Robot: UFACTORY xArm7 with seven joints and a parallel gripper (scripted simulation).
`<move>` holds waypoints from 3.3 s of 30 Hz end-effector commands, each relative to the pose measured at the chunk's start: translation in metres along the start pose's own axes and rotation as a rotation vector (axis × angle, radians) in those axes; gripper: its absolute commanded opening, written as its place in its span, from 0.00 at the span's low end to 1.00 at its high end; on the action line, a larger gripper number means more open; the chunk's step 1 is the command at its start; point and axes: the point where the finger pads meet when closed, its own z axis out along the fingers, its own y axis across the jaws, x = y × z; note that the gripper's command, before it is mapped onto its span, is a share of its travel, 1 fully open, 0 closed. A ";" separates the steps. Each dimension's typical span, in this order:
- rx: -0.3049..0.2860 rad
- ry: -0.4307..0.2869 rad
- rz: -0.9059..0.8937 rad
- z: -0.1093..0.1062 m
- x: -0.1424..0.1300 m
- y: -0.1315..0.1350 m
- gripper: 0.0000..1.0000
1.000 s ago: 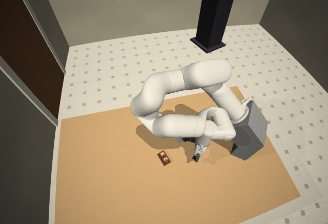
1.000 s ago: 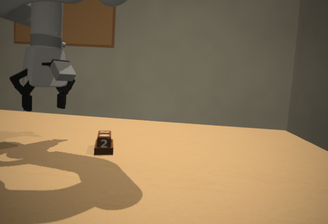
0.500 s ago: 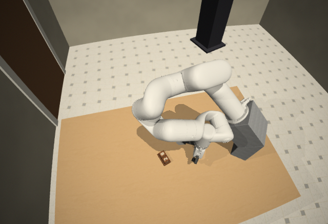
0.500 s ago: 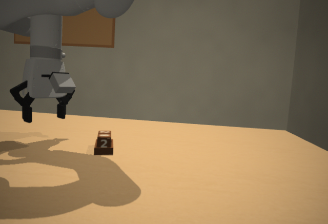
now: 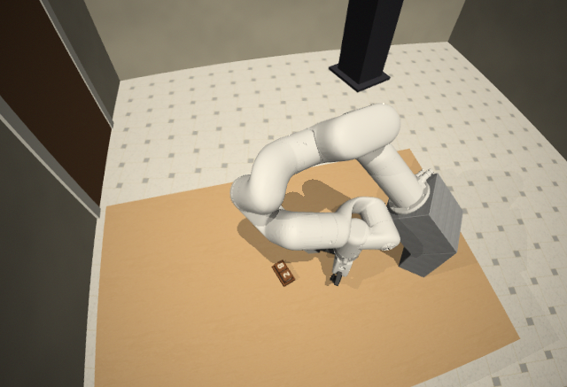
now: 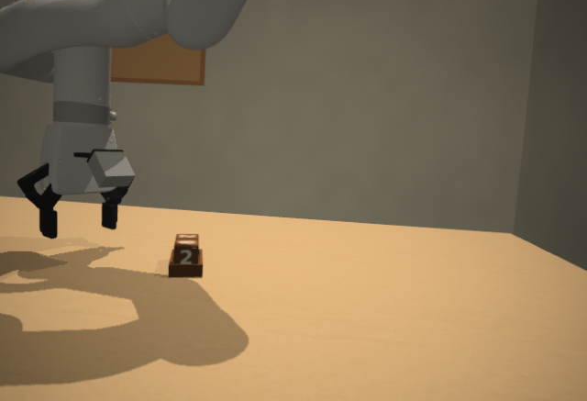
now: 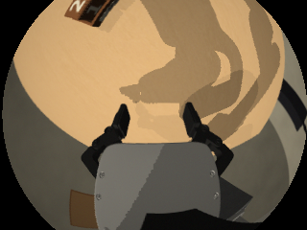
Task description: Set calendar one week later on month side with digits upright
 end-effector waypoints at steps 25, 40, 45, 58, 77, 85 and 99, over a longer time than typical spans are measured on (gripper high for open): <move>0.003 -0.001 -0.001 0.001 0.000 -0.001 1.00; 0.003 -0.001 -0.001 0.001 0.000 -0.001 1.00; 0.003 -0.001 -0.001 0.001 0.000 -0.001 1.00; 0.003 -0.001 -0.001 0.001 0.000 -0.001 1.00; 0.003 -0.001 -0.001 0.001 0.000 -0.001 1.00; 0.003 -0.001 -0.001 0.001 0.000 -0.001 1.00; 0.003 -0.001 -0.001 -0.028 0.000 -0.001 1.00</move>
